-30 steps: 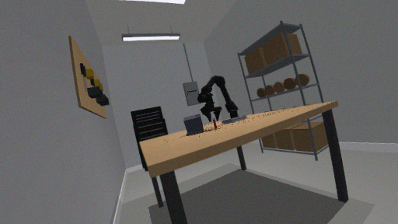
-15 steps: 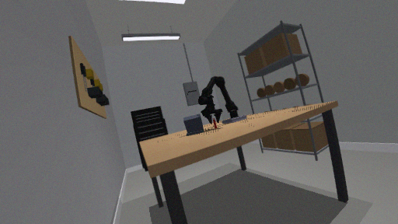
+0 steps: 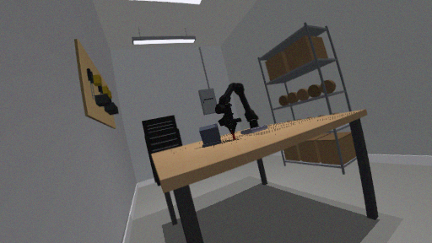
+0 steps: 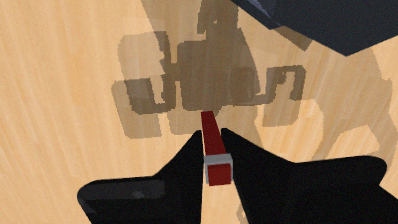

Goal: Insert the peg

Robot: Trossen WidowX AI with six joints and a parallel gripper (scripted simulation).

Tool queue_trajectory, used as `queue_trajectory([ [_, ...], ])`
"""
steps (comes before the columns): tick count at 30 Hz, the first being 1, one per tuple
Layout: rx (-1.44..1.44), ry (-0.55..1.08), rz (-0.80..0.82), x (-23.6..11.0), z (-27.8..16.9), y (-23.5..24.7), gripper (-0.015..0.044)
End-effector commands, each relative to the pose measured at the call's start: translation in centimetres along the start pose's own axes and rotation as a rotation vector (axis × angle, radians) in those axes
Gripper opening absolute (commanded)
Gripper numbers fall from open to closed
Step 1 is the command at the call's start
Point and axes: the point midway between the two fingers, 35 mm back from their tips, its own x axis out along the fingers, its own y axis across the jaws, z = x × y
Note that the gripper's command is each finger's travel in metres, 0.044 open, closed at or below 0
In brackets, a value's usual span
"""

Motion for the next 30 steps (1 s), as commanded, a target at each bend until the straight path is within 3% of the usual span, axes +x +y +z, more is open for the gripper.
queue_trajectory([
  [1, 0.000, -0.001, 0.001, 0.0, 0.0, 0.0, 0.0007],
  [10, 0.000, 0.000, 0.001, -0.7, 0.1, 0.0, 0.0000],
  [30, -0.004, 0.007, 0.002, -8.0, 0.1, -0.1, 0.0000],
])
